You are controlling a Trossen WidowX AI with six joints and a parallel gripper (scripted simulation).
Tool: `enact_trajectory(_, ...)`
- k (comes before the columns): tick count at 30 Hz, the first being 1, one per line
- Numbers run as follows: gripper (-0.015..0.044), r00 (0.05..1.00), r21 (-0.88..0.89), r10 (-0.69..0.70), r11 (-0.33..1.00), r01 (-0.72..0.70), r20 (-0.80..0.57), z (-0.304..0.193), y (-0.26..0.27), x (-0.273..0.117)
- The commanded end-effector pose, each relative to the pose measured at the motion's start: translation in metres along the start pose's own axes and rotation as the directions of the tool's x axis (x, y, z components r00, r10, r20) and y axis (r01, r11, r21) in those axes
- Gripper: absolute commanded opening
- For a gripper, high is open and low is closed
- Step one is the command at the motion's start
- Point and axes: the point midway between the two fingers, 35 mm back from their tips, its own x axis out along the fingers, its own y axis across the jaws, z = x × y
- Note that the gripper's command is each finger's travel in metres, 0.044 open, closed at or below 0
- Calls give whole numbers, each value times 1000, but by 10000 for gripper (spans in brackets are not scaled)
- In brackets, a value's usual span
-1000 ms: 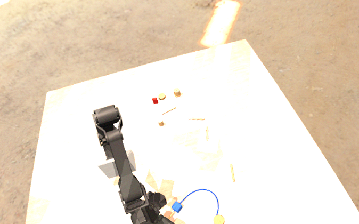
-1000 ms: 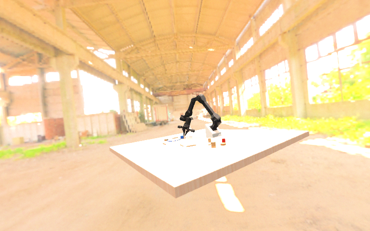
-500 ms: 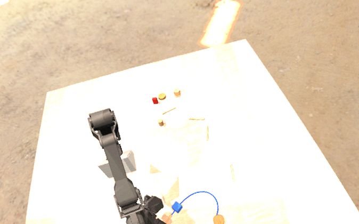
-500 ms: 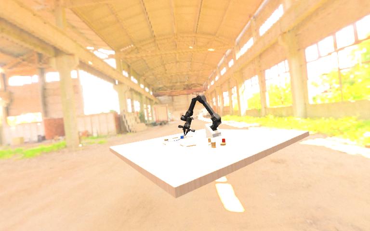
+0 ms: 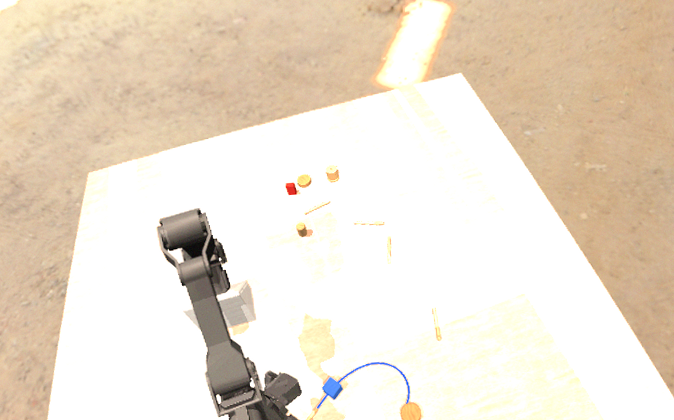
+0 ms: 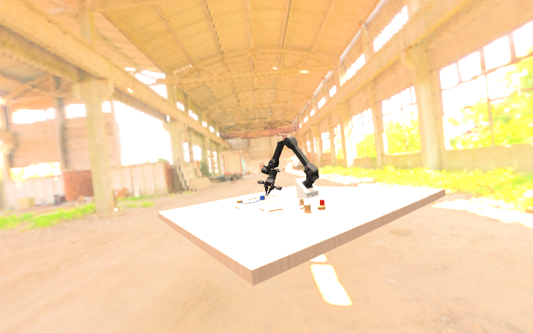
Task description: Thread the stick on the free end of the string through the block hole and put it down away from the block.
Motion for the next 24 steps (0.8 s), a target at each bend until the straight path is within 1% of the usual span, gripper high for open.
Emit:
enact_trajectory(1, 0, 1000, 0, -2, 1000, 2, -6, -11, -1, -2)
enact_trajectory(9, 0, 1000, 1, -2, 1000, 2, -6, -13, -1, -2)
enact_trajectory(15, 158, 1000, 2, -9, 1000, 9, -3, -12, -2, -4)
enact_trajectory(17, 210, 1000, 2, -9, 1000, 9, -3, -11, -7, -13)
enact_trajectory(21, 210, 1000, 2, -9, 1000, 9, -4, -6, -29, -68)
enact_trajectory(22, 210, 1000, 2, -9, 1000, 9, -4, -5, -32, -76)
enact_trajectory(24, 210, 1000, 2, -9, 1000, 9, -4, -5, -32, -78)
